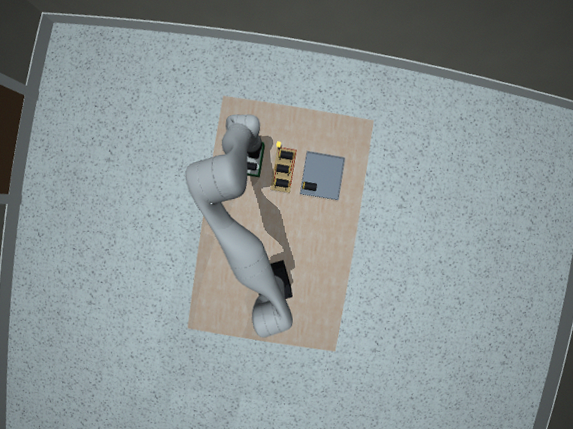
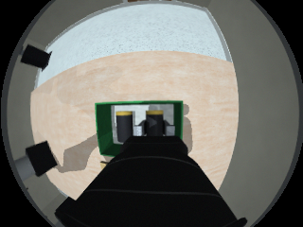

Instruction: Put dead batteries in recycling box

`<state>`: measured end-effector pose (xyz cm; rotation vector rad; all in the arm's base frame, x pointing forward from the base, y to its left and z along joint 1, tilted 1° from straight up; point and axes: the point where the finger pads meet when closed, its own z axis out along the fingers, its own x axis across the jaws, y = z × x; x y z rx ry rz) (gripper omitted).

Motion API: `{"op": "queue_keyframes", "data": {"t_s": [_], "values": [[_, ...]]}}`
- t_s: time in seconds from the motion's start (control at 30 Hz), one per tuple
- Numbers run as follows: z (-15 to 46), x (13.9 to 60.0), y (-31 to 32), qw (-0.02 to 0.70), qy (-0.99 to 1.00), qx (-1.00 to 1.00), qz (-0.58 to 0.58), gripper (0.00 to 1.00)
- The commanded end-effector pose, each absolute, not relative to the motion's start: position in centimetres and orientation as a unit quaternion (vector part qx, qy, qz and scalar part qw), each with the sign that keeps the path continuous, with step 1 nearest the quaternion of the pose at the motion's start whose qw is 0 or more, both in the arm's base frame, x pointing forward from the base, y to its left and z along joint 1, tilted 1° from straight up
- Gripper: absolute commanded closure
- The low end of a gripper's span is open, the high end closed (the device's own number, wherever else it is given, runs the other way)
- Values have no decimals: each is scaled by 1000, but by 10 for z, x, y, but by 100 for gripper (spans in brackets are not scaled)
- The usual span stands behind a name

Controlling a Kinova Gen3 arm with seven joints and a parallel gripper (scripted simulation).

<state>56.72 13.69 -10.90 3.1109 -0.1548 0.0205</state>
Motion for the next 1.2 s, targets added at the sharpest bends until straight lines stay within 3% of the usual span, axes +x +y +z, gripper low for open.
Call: {"op": "queue_keyframes", "data": {"t_s": [0.0,0.33,0.37,1.17], "values": [[-113,569,138,11,-50,999,8,43],[-112,570,138,10,-50,999,9,43],[-112,570,138,10,-50,999,9,10],[-111,569,138,10,-50,999,8,10]]}}
